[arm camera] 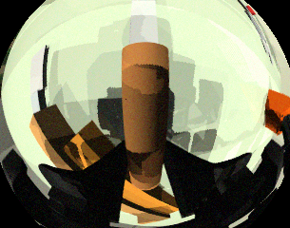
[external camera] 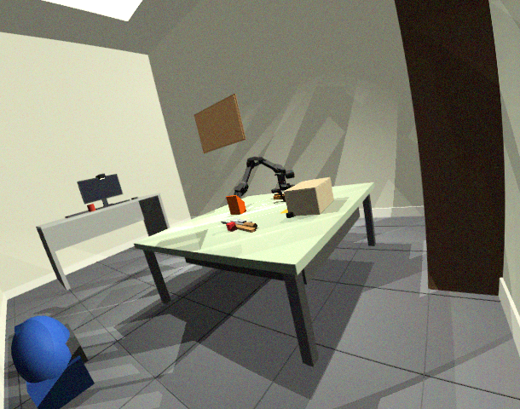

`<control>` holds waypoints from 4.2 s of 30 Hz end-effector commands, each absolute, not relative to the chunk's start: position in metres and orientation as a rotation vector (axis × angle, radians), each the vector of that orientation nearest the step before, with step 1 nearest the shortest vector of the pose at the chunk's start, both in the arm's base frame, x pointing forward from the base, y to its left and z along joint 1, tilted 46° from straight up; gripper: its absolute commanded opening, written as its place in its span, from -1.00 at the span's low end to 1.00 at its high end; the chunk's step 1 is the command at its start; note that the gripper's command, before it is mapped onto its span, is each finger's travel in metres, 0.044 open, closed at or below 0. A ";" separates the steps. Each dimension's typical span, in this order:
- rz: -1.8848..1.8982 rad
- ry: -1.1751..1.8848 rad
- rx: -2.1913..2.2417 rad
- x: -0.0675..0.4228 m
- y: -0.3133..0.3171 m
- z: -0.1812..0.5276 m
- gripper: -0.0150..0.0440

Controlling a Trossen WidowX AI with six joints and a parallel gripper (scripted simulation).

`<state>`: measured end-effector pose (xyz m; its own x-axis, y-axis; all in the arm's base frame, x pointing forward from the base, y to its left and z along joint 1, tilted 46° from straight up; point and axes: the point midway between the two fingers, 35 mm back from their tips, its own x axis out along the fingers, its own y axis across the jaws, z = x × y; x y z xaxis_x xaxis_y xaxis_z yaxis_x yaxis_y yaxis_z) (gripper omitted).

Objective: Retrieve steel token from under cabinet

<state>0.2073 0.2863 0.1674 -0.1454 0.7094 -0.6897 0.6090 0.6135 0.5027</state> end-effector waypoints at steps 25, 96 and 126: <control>0.139 1.829 1.065 0.234 0.280 0.158 -0.49; 0.144 1.827 1.063 0.253 0.274 0.143 -0.49; 0.143 1.825 1.058 0.293 0.256 0.116 -0.49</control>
<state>0.2867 0.2582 0.1192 -0.1395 0.7144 -0.6856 0.5973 0.6130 0.5172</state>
